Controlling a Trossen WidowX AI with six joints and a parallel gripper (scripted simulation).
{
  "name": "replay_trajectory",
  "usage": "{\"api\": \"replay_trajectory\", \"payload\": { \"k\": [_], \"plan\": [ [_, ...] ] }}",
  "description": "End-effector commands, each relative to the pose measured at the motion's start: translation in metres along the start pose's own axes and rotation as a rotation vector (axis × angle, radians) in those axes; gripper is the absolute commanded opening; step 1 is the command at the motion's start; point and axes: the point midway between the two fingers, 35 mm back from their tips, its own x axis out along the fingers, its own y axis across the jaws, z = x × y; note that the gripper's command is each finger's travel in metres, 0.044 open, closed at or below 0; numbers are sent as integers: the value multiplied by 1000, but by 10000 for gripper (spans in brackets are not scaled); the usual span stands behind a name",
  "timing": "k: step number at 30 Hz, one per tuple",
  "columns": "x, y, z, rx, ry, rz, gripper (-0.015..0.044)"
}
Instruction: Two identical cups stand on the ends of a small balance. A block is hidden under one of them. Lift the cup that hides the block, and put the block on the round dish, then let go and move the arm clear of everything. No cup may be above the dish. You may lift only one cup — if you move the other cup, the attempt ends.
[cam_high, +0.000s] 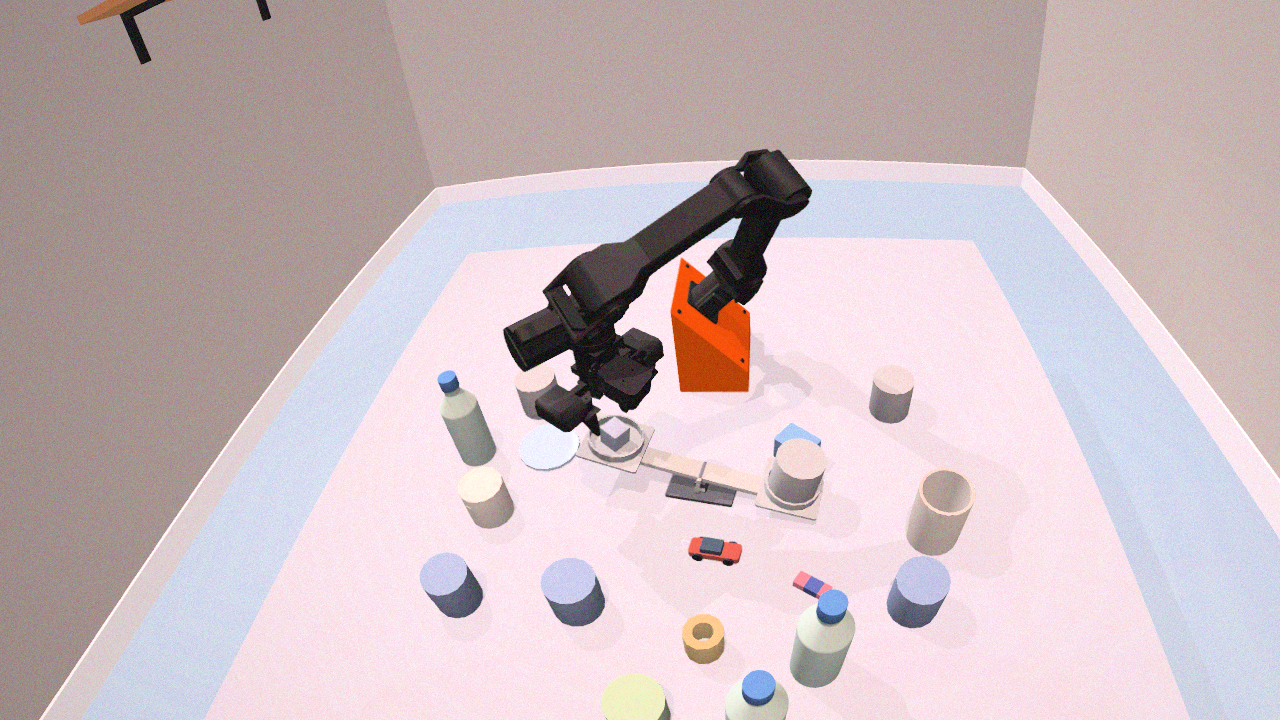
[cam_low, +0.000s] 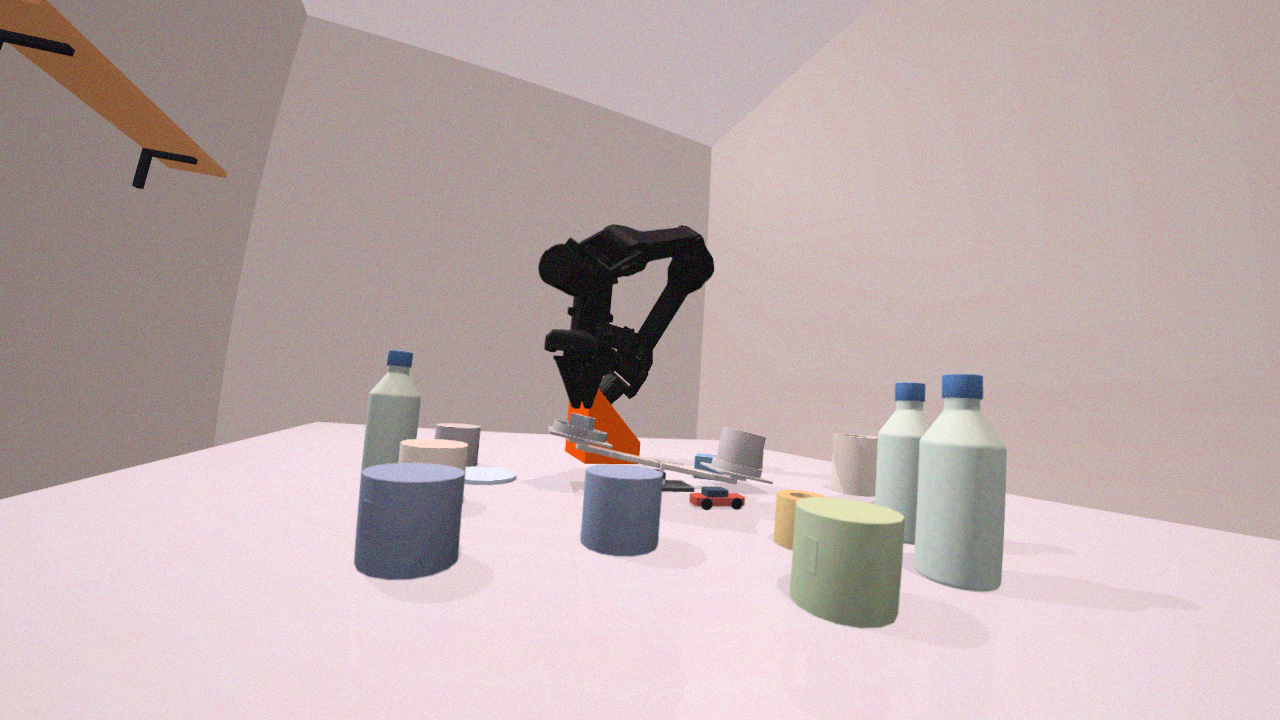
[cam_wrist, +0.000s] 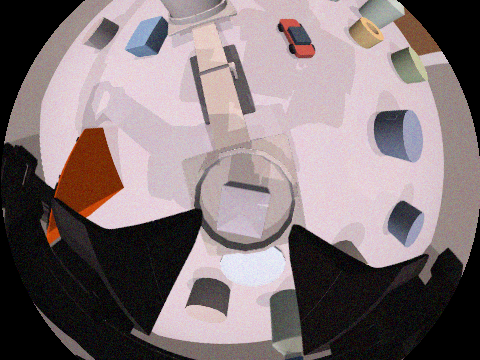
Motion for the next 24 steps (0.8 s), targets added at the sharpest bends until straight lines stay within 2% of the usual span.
{"api": "replay_trajectory", "payload": {
  "k": [1, 17, 20, 24],
  "plan": [
    [8, 2, 0, 9, -6, 8, 260],
    [32, 3, 0, 9, -8, 9, 260],
    [32, 3, 0, 9, -8, 9, 181],
    [32, 3, 0, 9, -8, 9, 155]
  ]
}}
